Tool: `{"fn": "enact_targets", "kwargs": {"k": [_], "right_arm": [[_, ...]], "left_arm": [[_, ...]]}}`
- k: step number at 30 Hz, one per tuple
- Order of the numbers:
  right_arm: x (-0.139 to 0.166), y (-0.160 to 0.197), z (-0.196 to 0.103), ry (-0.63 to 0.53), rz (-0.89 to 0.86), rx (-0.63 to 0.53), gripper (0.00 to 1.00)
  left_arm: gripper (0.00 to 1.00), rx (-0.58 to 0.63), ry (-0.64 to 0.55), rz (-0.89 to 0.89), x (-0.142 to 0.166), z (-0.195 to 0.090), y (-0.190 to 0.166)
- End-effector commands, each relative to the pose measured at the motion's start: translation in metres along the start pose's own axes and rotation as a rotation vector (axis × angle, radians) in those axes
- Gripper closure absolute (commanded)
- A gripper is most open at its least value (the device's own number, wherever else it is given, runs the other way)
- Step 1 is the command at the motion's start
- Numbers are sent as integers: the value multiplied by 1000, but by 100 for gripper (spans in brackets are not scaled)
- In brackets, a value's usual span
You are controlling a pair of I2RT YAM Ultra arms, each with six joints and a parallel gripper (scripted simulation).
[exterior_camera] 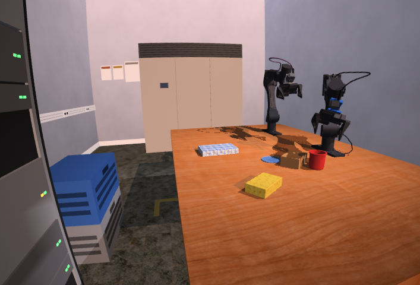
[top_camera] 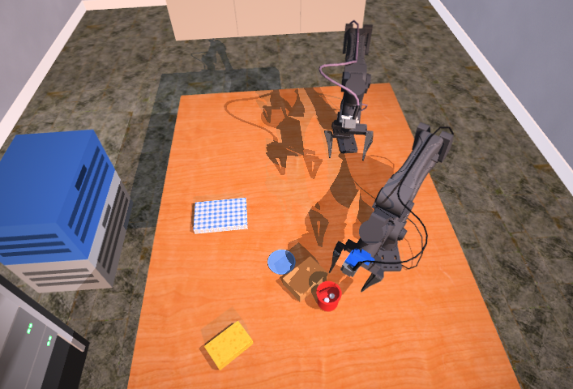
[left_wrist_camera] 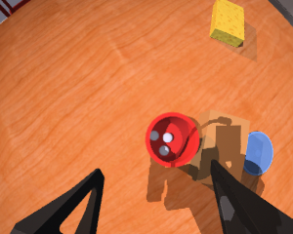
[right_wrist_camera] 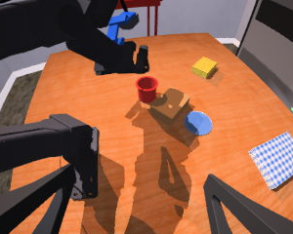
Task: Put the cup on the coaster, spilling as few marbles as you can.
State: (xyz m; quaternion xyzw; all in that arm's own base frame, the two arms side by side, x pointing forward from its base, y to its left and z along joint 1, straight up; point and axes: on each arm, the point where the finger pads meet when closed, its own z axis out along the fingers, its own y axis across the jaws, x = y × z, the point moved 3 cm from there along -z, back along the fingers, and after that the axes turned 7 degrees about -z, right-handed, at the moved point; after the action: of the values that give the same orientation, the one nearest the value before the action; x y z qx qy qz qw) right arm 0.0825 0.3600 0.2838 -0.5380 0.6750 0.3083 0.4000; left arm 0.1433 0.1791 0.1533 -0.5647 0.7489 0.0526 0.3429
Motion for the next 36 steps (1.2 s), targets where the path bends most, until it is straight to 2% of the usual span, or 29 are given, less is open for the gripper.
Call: {"fn": "enact_targets", "kwargs": {"k": [1,7,23,24,27,30,32,36], "right_arm": [[-21,15,1,-48,-36,-44,0],[-20,15,2,-41,-29,-39,0],[-16,14,1,-32,-28,-35,0],[-16,14,1,-32,-28,-35,0],[-16,14,1,-32,-28,-35,0],[-16,14,1,-32,-28,-35,0],[-16,14,1,-32,-28,-35,0],[-16,14,1,-32,-28,-35,0]], "left_arm": [[0,1,143,127,15,-4,-10],[0,13,200,189,22,-2,-19],[0,19,186,183,19,-2,-22],[5,23,202,198,22,-2,-21],[5,13,216,277,23,-2,-19],[5,5,255,429,21,0,-18],[5,5,255,429,21,0,-18],[5,15,326,646,15,4,-21]]}}
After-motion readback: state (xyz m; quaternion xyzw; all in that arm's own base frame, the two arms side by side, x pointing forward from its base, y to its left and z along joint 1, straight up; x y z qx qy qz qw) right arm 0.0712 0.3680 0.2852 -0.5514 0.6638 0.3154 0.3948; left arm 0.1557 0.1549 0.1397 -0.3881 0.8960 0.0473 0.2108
